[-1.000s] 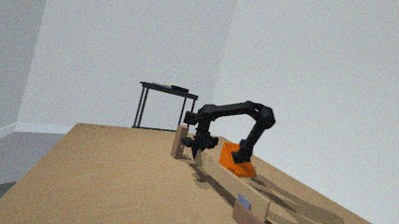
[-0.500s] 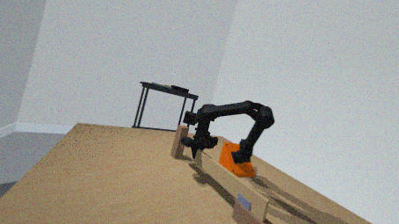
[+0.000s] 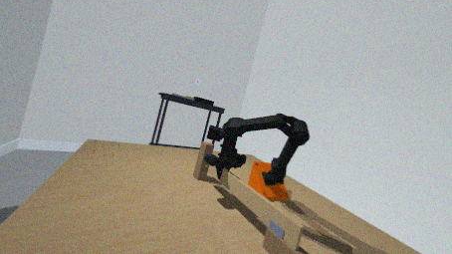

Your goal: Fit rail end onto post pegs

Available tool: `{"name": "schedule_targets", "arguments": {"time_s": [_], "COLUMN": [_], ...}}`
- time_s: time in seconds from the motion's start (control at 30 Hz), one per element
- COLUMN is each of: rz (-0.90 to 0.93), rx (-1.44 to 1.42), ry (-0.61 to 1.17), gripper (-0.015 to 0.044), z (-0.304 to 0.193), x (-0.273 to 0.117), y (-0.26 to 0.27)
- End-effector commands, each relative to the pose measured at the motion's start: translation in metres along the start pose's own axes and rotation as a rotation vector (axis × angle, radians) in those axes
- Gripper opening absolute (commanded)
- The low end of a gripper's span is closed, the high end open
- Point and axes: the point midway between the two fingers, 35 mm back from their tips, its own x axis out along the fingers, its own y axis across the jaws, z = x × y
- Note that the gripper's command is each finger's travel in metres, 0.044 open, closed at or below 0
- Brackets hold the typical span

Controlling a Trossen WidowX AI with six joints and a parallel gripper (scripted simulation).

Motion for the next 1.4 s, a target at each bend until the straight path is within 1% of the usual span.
{"name": "schedule_targets", "arguments": {"time_s": [0.0,1.37], "rz": [-0.008,-0.008], "rx": [-0.004,-0.004], "ry": [0.001,0.001], "gripper": [0.0,0.0], "z": [-0.002,-0.014], "x": [-0.002,-0.002], "y": [-0.002,-0.003]}}
